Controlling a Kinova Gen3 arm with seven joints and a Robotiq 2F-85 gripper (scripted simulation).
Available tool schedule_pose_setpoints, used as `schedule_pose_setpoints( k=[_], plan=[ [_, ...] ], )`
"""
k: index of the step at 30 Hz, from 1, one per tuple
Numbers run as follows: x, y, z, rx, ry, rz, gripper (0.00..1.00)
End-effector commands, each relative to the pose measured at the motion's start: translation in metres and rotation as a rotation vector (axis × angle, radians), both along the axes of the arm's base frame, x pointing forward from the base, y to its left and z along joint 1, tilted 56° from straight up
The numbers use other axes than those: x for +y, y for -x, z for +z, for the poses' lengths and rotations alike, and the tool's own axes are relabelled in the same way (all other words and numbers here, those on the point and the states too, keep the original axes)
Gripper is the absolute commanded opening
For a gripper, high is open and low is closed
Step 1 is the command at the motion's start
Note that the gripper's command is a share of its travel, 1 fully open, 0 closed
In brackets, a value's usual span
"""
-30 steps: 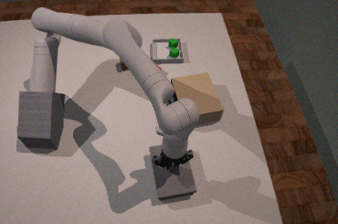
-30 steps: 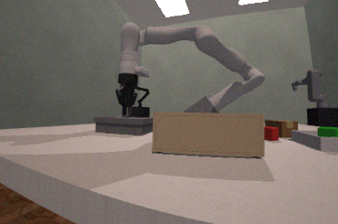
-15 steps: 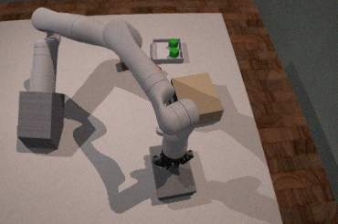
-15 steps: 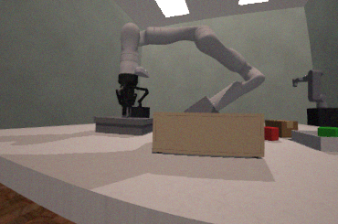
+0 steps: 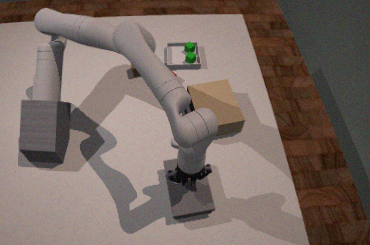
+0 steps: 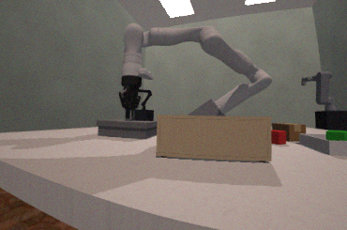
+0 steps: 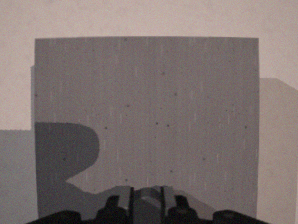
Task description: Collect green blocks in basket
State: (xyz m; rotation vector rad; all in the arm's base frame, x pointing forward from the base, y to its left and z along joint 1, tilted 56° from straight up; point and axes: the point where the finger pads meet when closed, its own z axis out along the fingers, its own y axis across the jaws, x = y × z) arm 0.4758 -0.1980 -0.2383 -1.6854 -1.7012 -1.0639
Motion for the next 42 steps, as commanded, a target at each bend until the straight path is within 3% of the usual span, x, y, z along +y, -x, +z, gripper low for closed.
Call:
schedule_pose_setpoints(
  k=[1, 21, 22, 42],
  plan=[
    [-0.0015, -0.0003, 0.0007, -0.001, 0.002, -0.001, 0.1],
    [-0.0015, -0.0003, 0.0007, -0.001, 0.002, -0.001, 0.1],
    [-0.0015, -0.0003, 0.0007, -0.001, 0.002, -0.001, 1.0],
    [-0.0015, -0.0003, 0.0007, -0.001, 0.002, -0.001, 1.0]
  ],
)
